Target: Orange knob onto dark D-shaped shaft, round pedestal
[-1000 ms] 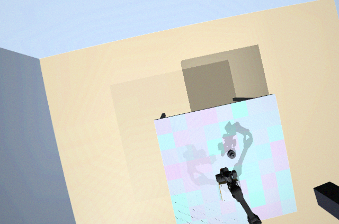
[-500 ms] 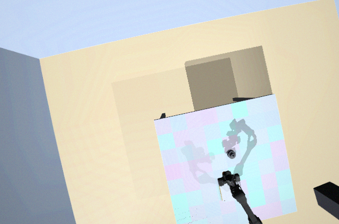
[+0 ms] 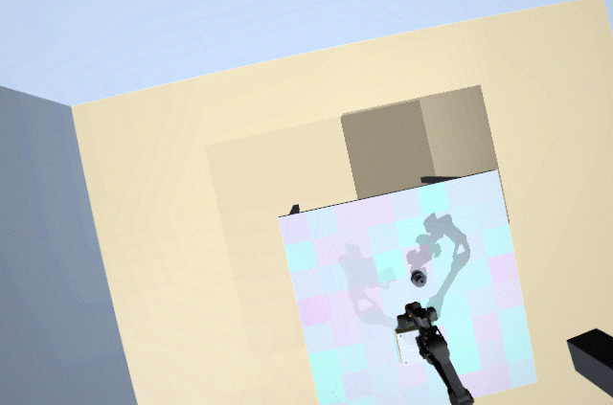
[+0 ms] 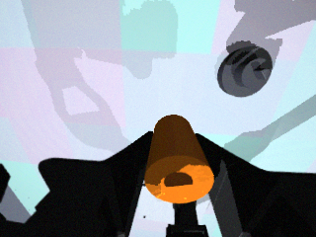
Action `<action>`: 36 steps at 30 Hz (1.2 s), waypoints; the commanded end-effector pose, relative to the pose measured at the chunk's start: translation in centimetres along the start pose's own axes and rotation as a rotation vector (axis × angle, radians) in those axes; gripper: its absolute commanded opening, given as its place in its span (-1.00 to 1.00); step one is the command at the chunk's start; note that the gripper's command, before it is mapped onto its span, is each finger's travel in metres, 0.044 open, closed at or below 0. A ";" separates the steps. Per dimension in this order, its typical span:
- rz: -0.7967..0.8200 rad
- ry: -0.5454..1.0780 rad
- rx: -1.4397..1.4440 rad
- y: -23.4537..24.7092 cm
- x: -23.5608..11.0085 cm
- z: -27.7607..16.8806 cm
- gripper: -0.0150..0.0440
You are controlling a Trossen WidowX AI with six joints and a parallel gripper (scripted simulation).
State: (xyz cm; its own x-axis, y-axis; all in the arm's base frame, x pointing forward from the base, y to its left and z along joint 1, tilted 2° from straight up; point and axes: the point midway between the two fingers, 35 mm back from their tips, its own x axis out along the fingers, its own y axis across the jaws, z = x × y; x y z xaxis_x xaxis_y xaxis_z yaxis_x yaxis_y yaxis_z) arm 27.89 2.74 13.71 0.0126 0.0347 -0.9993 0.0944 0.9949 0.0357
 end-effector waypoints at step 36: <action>-0.010 -0.004 0.002 -10.2 3.1 5.5 -0.49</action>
State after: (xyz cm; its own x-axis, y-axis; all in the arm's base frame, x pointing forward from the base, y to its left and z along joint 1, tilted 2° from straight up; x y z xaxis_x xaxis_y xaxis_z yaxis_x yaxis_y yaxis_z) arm 32.03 -6.58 10.60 0.0112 0.0312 -0.9995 0.0976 0.9947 0.0321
